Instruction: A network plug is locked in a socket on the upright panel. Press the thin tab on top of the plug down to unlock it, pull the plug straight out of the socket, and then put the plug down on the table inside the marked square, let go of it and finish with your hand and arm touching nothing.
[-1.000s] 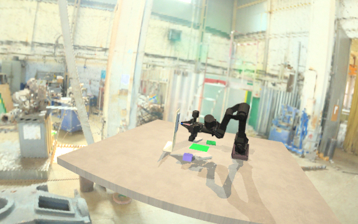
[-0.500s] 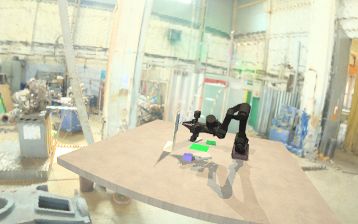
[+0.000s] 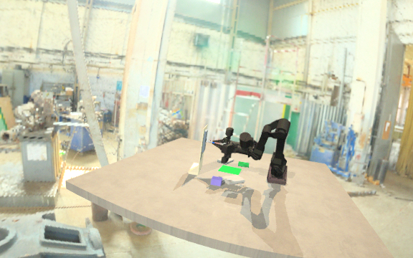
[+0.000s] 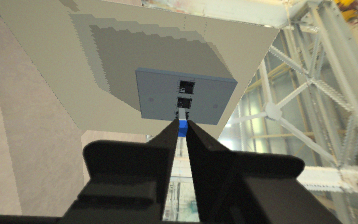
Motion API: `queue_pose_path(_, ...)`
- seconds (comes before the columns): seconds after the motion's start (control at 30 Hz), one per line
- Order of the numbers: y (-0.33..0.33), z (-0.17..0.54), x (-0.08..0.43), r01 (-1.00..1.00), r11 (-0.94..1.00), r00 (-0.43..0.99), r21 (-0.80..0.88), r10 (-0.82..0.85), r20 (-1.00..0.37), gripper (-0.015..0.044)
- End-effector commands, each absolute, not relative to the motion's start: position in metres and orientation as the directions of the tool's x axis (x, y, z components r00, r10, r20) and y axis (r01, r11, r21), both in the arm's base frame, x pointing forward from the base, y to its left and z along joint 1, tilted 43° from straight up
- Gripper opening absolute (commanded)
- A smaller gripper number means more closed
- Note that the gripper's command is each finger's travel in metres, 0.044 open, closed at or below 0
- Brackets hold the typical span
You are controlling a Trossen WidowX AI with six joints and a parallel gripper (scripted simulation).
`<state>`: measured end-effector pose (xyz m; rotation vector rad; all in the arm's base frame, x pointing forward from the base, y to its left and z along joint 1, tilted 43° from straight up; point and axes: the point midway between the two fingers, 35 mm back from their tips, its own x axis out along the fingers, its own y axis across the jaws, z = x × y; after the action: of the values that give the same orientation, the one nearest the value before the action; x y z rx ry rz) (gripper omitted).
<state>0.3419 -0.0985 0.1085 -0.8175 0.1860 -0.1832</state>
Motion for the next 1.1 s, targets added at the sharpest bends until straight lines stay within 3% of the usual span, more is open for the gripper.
queue_pose_path(0.0, -0.097, 0.107, 0.338, 0.084, 0.669, 0.969, -0.739, -0.227, -0.096, 0.0)
queue_pose_path(1.07, -0.098, 0.104, 0.317, 0.083, 0.669, 0.969, -0.739, -0.227, -0.097, 0.0)
